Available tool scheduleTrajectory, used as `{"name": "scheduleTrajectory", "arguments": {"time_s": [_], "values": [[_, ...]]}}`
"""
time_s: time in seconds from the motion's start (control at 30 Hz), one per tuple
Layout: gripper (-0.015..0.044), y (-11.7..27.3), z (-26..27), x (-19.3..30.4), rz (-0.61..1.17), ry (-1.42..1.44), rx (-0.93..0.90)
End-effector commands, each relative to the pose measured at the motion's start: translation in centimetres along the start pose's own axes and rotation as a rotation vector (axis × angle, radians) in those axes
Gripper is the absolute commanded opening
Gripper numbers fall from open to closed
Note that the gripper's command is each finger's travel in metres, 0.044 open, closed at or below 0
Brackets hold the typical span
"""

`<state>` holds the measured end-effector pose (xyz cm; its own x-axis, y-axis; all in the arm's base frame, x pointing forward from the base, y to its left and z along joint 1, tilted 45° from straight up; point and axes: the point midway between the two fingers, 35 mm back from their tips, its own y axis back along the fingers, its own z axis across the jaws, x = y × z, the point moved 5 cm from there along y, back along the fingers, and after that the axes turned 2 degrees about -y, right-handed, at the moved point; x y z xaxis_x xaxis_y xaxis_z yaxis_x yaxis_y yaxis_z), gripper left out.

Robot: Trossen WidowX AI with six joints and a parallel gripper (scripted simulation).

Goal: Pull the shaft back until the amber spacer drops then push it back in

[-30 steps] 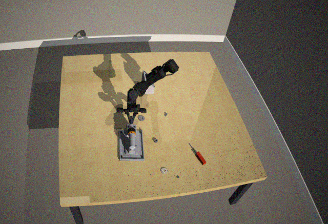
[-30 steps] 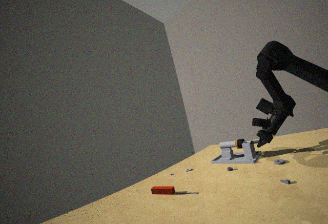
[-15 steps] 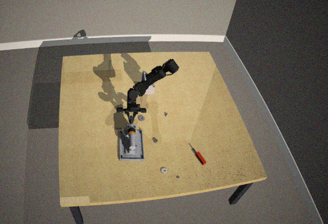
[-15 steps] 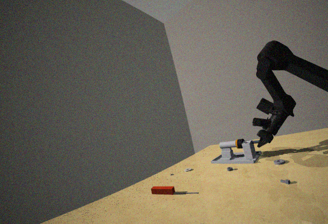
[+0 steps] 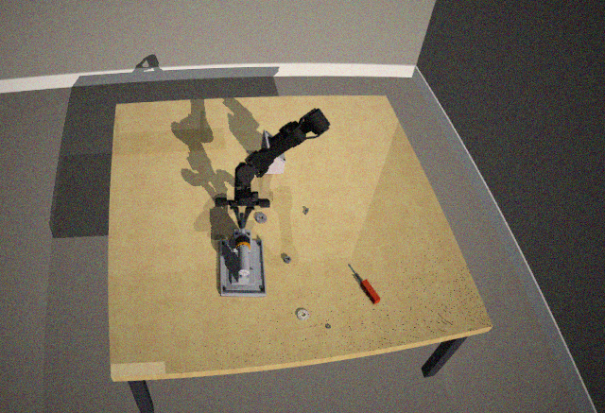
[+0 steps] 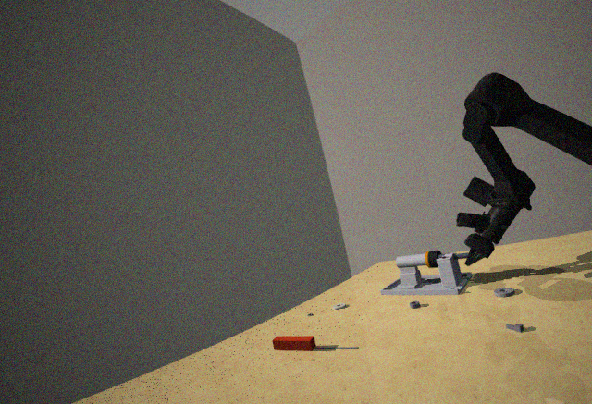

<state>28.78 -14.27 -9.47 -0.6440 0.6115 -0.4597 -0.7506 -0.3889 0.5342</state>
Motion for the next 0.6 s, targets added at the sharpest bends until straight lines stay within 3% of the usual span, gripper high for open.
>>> {"name": "scheduleTrajectory", "arguments": {"time_s": [0.0,0.57], "values": [[0.0,0.07,0.02,0.04,0.0,0.005,-0.002],[0.0,0.21,0.02,0.18,0.0,0.005,-0.002]]}}
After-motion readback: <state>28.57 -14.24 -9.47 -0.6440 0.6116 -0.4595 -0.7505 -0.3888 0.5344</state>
